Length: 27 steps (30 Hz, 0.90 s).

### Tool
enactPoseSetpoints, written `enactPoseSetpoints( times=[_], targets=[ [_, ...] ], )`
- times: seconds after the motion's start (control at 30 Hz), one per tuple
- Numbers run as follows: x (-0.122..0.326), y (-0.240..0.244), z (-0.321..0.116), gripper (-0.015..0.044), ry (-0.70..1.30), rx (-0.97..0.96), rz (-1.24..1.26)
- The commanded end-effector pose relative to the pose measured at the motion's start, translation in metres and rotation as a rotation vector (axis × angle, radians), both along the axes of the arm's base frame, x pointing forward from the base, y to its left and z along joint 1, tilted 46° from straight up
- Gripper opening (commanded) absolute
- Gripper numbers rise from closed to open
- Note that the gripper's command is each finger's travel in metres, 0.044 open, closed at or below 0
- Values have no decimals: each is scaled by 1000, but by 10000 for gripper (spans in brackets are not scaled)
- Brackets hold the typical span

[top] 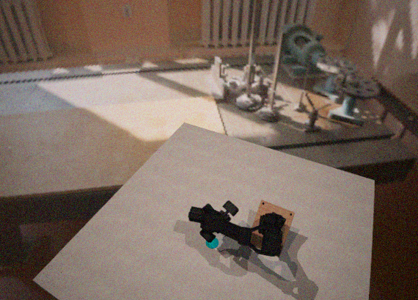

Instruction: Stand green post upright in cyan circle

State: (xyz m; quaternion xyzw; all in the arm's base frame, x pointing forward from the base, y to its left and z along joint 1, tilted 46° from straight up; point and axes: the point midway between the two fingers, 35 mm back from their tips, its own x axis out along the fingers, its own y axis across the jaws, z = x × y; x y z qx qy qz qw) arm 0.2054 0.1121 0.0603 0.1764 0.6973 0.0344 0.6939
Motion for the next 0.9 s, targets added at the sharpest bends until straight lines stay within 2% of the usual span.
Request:
enactPoseSetpoints(
  times=[0.0, 0.87],
  targets=[
    [0, 0, -1, 23, -13, -18, -9],
    [0, -1, -8, 23, -117, -125, -48]
  ],
)
